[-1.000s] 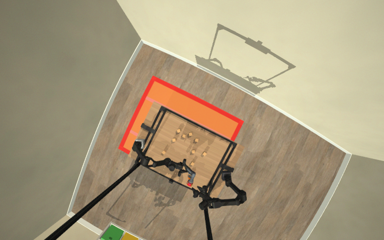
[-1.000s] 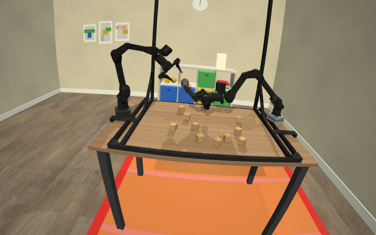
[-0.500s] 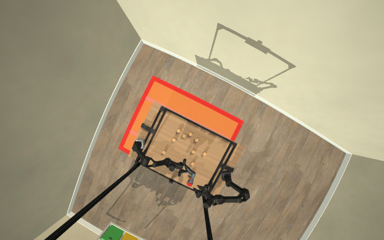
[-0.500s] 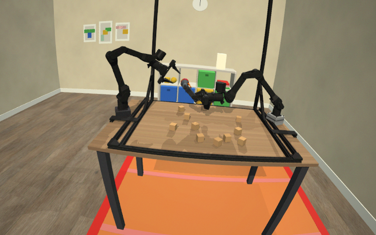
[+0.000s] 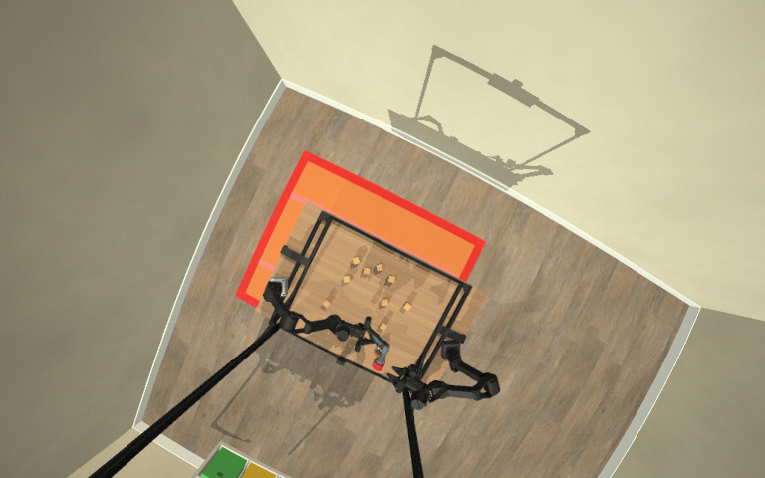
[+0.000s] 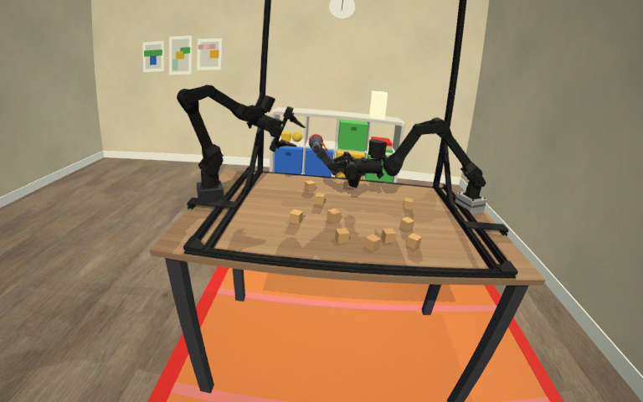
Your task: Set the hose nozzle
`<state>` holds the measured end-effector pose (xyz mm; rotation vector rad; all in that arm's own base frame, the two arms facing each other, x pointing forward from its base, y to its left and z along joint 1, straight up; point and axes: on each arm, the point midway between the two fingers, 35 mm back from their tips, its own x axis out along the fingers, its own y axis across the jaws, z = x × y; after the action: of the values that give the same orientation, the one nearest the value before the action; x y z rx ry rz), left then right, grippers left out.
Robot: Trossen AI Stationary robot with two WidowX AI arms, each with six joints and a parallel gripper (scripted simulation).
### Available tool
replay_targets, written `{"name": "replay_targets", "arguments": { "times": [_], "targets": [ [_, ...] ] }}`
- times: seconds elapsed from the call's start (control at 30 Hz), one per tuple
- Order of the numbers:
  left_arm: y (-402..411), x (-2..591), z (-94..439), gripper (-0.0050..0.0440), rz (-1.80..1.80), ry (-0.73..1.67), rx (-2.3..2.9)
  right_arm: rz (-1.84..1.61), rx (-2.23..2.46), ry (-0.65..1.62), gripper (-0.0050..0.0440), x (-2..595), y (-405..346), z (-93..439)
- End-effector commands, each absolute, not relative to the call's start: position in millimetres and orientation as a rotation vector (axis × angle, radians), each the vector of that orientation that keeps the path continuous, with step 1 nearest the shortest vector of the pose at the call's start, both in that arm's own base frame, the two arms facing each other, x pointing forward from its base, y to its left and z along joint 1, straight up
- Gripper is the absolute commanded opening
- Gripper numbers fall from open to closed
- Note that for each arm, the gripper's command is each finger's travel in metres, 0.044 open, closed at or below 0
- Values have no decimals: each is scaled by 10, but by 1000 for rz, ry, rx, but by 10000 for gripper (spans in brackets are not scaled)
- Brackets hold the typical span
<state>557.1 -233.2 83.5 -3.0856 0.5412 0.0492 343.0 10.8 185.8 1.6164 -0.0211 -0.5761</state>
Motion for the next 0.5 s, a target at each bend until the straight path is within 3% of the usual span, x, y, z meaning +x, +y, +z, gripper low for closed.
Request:
{"name": "replay_targets", "arguments": {
  "times": [0.0, 0.47],
  "targets": [
    [-2335, 5590, 910, 0, 14, 539, -3093, -527, 1600, -70, 400, 3385, 109, 1777],
    [-2335, 5590, 910, 0, 14, 539, -3093, -454, 1556, -133, 400, 3379, 108, 1573]
  ]
}}
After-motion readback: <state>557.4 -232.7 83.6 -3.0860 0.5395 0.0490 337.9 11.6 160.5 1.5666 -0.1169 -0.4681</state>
